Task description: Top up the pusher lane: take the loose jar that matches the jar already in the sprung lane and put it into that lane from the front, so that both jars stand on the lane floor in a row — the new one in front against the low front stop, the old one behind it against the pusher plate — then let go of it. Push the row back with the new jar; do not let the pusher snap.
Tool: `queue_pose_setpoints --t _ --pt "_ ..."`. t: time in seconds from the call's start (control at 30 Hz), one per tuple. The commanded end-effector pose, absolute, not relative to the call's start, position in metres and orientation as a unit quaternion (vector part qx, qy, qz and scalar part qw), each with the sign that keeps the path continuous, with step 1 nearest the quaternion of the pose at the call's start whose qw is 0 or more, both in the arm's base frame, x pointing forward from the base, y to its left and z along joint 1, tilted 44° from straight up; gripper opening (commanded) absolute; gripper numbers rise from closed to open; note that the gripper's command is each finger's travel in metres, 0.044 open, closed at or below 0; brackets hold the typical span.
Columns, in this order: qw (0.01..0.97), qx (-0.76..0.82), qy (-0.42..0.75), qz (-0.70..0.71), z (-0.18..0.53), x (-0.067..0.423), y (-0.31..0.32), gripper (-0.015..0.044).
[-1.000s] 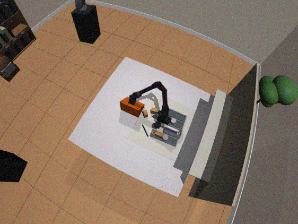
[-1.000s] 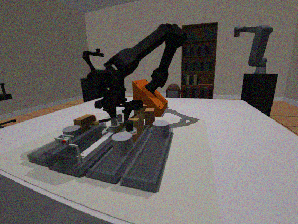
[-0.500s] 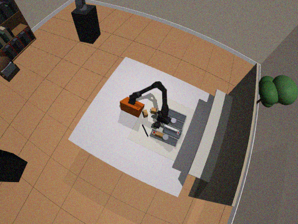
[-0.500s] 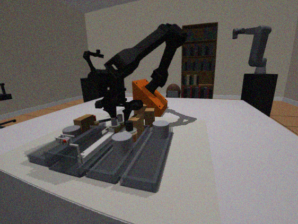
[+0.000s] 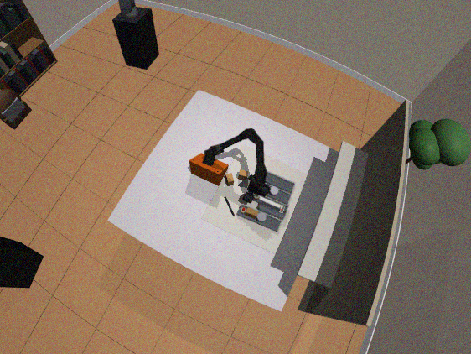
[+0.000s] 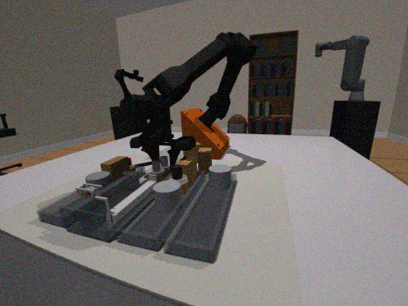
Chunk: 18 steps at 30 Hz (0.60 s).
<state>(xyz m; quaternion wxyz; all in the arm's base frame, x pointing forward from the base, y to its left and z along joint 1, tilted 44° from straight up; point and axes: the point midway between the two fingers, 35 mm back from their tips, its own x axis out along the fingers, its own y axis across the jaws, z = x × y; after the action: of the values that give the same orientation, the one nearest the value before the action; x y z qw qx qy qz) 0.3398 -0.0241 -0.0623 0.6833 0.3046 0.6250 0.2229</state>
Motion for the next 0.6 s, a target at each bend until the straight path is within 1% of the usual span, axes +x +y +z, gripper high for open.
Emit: queue_pose_setpoints --t 0.0,0.03,0.57 --pt "0.685 0.302 0.624 0.225 -0.062 0.34 -0.024 0.0289" --pt "0.685 0.302 0.624 0.225 -0.062 0.34 -0.024 0.0306" --pt "0.685 0.302 0.624 0.225 -0.048 0.337 -0.038 0.0306"
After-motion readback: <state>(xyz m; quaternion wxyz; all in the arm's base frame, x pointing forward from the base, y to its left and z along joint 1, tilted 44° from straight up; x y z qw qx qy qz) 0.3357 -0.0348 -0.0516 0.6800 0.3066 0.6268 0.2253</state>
